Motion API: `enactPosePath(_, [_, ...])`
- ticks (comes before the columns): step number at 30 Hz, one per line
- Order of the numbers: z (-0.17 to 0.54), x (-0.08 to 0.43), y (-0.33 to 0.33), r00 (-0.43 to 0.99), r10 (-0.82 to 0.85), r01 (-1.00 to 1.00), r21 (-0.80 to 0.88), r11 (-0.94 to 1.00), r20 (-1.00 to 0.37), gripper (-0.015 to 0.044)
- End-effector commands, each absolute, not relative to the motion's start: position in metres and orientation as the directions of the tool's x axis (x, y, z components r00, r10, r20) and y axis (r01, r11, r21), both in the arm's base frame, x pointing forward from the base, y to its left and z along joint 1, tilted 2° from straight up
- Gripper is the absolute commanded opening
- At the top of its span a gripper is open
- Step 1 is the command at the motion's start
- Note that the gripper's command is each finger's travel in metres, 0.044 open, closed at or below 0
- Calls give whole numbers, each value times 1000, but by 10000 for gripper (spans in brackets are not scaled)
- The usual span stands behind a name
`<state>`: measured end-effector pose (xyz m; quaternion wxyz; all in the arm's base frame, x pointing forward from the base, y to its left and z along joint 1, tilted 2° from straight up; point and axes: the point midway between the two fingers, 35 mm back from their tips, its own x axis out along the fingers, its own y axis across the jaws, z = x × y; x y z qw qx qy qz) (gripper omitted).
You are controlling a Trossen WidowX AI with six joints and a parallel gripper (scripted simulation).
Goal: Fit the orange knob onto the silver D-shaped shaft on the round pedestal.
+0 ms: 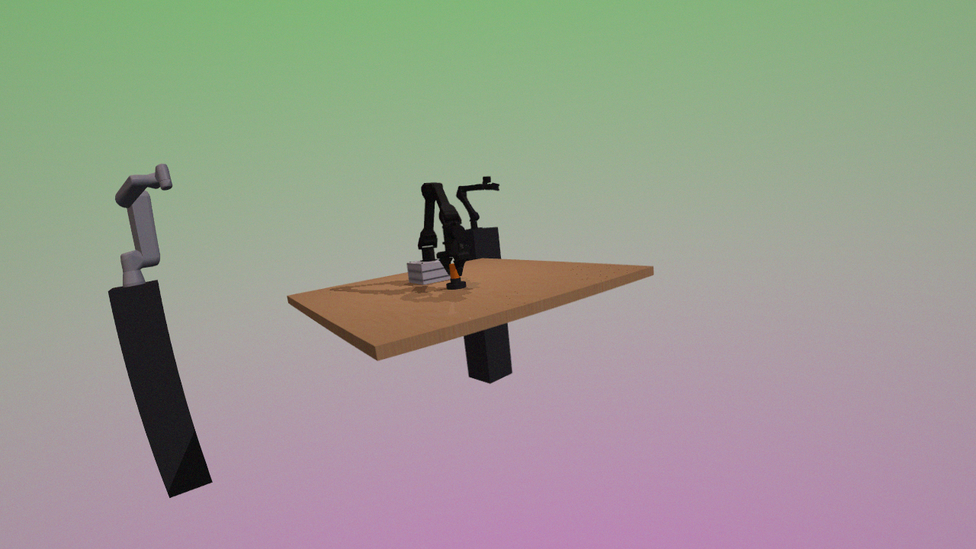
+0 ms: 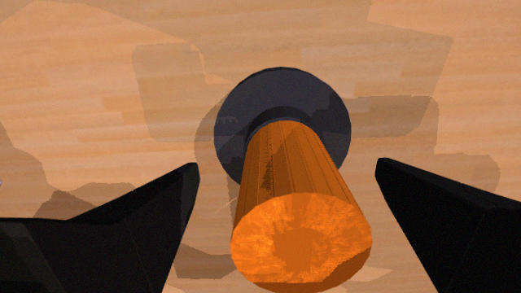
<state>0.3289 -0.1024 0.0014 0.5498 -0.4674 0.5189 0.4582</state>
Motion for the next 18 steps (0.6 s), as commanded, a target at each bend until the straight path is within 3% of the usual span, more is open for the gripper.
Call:
enactPosePath(1, [2,329,-102,42,19,-989,-39,143,-999,440])
enactPosePath(4, [14,330,-103,42,19,-989,-39,143,-999,440])
enactPosePath(9, [94,326,-104,42,18,-989,-39,143,-999,440])
enactPosePath(18, [98,330,-106,42,18,-989,-39,143,-999,440])
